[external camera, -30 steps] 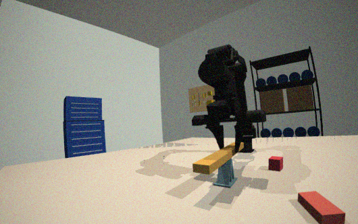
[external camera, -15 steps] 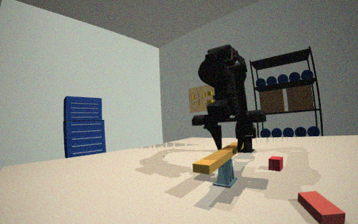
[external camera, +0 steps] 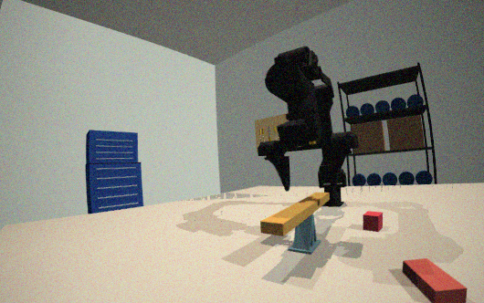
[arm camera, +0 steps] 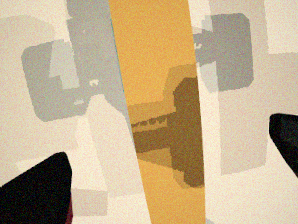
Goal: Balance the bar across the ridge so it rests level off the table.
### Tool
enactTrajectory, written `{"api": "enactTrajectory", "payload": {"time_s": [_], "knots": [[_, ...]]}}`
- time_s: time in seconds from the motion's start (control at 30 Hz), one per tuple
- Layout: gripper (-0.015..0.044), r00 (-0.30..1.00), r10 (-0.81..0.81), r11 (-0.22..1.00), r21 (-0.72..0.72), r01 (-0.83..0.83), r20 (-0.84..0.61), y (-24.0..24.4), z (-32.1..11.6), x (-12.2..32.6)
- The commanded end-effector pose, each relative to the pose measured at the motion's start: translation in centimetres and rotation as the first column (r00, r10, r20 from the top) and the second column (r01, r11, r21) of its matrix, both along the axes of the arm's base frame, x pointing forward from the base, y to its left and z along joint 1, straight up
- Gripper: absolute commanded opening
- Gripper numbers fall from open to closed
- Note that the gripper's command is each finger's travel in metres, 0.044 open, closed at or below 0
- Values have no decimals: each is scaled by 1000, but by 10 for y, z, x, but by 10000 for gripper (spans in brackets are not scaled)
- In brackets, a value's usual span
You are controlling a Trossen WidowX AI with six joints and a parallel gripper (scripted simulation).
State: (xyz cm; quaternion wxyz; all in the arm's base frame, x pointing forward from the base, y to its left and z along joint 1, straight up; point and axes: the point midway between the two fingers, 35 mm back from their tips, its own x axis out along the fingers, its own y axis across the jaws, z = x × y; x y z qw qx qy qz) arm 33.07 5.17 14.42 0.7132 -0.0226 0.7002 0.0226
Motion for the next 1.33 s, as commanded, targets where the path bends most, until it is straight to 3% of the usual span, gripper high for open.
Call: {"api": "enactTrajectory", "payload": {"time_s": [0.0, 0.13, 1.3], "knots": [[440, 1000, 0, 1000, 4, 0, 23, 0, 43, 0], [440, 1000, 0, 1000, 5, 0, 26, -1, 70, -5], [440, 1000, 0, 1000, 5, 0, 26, -1, 70, -5]]}}
